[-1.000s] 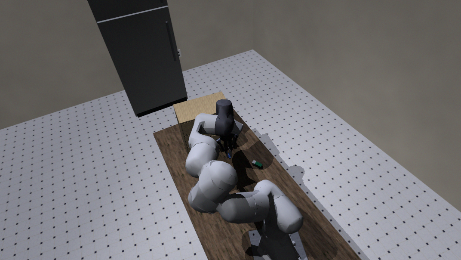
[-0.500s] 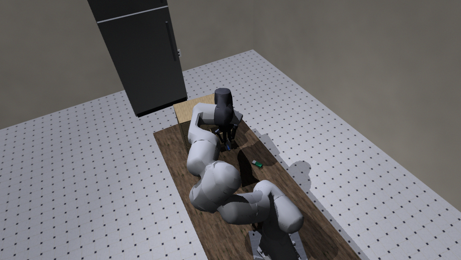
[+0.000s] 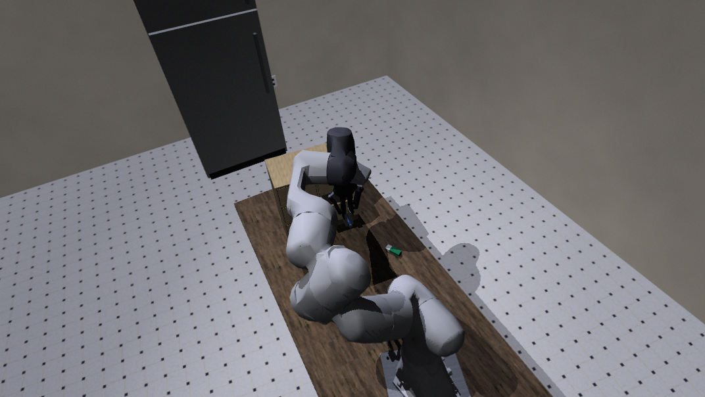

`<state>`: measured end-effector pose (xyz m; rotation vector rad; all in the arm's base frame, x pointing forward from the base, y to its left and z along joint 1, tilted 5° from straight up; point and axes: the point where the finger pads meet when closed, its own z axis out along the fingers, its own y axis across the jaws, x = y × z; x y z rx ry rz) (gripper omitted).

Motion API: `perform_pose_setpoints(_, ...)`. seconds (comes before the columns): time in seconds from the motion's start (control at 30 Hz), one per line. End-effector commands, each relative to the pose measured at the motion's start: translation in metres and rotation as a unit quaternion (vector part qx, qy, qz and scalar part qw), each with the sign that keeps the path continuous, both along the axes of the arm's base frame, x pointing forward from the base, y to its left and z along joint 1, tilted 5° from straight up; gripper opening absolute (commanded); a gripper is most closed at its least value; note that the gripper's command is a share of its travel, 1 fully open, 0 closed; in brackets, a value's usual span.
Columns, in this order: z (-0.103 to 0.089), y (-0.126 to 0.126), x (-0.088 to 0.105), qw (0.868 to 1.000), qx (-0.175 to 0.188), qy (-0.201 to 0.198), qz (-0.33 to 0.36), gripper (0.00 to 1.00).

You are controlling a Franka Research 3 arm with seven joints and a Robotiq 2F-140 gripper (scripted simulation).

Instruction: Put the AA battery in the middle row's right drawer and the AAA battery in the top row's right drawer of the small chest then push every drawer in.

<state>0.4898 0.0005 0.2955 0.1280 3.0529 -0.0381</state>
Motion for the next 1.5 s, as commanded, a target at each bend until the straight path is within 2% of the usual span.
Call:
perform_pose_setpoints(0.0,0.001,0.001,-0.002,1.000,0.002,0.004,-0.004,0.06)
perform_pose_setpoints(0.27,0.000,0.001,-0.003,1.000,0.001,-0.006,-0.004,0.06)
perform_pose_setpoints(0.53,-0.001,0.001,-0.005,0.998,-0.003,-0.058,-0.003,0.06)
perform_pose_setpoints(0.6,-0.001,0.001,-0.005,0.998,-0.003,-0.058,-0.003,0.06)
perform_pose_setpoints(0.8,-0.003,0.002,-0.008,0.992,-0.010,-0.128,-0.001,0.06)
perform_pose_setpoints(0.93,-0.004,0.002,-0.011,0.983,-0.015,-0.185,0.000,0.06)
perform_pose_setpoints(1.1,-0.006,0.002,-0.015,0.965,-0.021,-0.261,0.002,0.06)
perform_pose_setpoints(1.17,-0.006,0.002,-0.015,0.965,-0.021,-0.261,0.002,0.06)
perform_pose_setpoints(1.37,-0.008,0.002,-0.019,0.937,-0.029,-0.348,0.003,0.06)
perform_pose_setpoints(1.47,-0.009,0.003,-0.020,0.925,-0.032,-0.378,0.004,0.06)
